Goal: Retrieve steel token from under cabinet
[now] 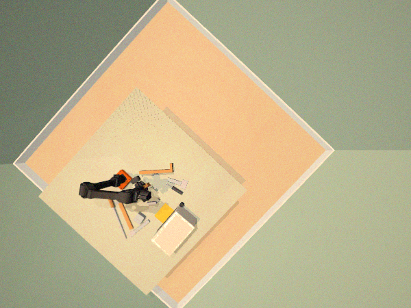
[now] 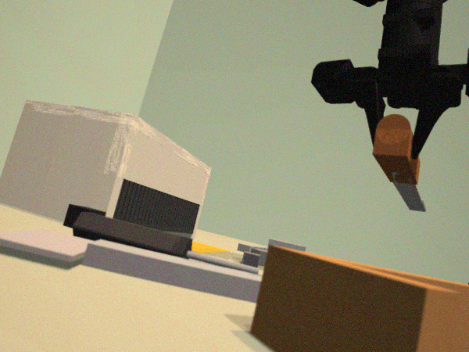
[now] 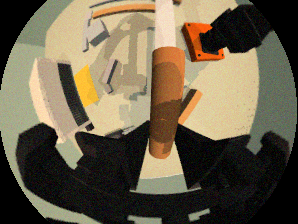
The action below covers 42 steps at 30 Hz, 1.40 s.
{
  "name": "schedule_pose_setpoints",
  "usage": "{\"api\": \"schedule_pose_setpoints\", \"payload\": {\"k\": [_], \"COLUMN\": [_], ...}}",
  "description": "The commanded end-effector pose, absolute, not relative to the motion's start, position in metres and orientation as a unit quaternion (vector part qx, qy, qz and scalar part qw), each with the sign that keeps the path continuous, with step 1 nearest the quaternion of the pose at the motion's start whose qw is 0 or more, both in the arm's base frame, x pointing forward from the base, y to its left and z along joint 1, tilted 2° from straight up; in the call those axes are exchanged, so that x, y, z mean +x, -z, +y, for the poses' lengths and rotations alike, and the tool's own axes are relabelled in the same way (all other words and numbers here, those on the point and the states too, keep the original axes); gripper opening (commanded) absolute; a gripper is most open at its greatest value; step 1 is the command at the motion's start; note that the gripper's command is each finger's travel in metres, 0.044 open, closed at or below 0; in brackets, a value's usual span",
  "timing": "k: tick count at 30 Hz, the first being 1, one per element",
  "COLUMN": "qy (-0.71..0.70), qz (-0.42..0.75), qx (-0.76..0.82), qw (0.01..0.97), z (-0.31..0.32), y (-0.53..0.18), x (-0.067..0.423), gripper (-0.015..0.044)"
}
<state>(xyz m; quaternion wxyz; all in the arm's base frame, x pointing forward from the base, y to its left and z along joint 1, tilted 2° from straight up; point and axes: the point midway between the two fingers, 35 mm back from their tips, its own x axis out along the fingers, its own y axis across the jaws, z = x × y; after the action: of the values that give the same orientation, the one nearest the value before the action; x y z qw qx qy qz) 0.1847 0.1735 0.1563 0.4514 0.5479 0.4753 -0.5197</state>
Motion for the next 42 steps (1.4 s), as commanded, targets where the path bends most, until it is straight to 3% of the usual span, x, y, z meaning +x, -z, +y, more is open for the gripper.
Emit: {"api": "schedule_pose_setpoints", "payload": {"k": [1,42], "qy": [0.528,0.532], "qz": [0.464,0.459], "qx": [0.556,0.561], "qw": [0.445,0.438], "z": [0.173,0.207], "y": [-0.157,-0.159], "x": [0.185,0.196], "gripper": [0.0,0.0]}}
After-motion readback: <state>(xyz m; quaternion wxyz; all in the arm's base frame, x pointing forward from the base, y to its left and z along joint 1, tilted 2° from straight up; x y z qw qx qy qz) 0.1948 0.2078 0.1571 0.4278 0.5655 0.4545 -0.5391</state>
